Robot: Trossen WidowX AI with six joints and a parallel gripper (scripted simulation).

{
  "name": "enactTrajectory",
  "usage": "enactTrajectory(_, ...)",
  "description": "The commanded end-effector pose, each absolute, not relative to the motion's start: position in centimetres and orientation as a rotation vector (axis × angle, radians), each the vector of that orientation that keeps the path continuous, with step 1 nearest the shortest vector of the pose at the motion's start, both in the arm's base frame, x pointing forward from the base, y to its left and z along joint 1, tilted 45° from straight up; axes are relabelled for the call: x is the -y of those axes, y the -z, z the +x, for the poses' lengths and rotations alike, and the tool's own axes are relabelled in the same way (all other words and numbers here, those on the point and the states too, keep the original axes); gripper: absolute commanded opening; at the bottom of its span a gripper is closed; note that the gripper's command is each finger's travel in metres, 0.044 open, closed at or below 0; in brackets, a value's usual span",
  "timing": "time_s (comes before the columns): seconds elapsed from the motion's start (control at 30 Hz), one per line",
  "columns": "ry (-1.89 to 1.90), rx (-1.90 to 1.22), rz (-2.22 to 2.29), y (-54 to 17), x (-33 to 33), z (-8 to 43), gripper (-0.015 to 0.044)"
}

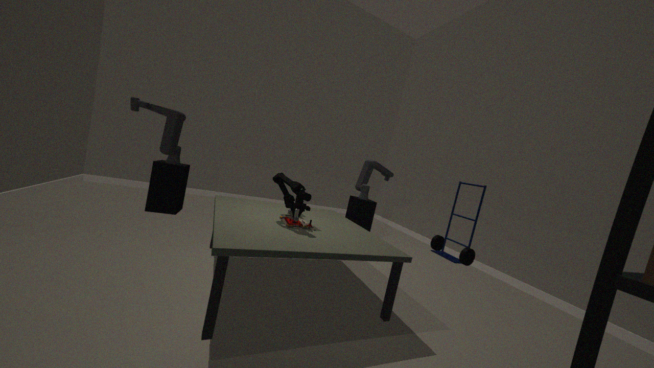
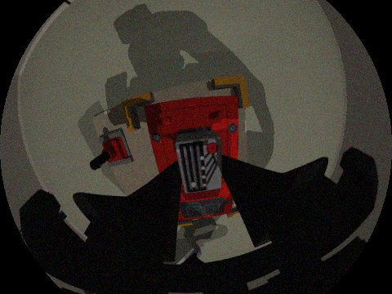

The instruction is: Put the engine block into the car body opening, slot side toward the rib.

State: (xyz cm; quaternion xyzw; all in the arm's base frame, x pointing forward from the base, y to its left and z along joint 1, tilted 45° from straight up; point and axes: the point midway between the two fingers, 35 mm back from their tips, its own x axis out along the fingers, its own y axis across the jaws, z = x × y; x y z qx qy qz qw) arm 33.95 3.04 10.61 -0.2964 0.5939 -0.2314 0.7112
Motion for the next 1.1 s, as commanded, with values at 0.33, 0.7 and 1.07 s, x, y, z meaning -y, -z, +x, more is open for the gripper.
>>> enactTrajectory(0.33, 0.52, -1.314, -0.66, -10.45, -2.8, 33.97, 0.0159)
enactTrajectory(0.7, 0.517, -1.316, -0.663, -10.33, -2.67, 34.0, 0.0159)
enactTrajectory(1.07, 0.518, -1.315, -0.662, -10.22, -2.55, 34.04, 0.0159)
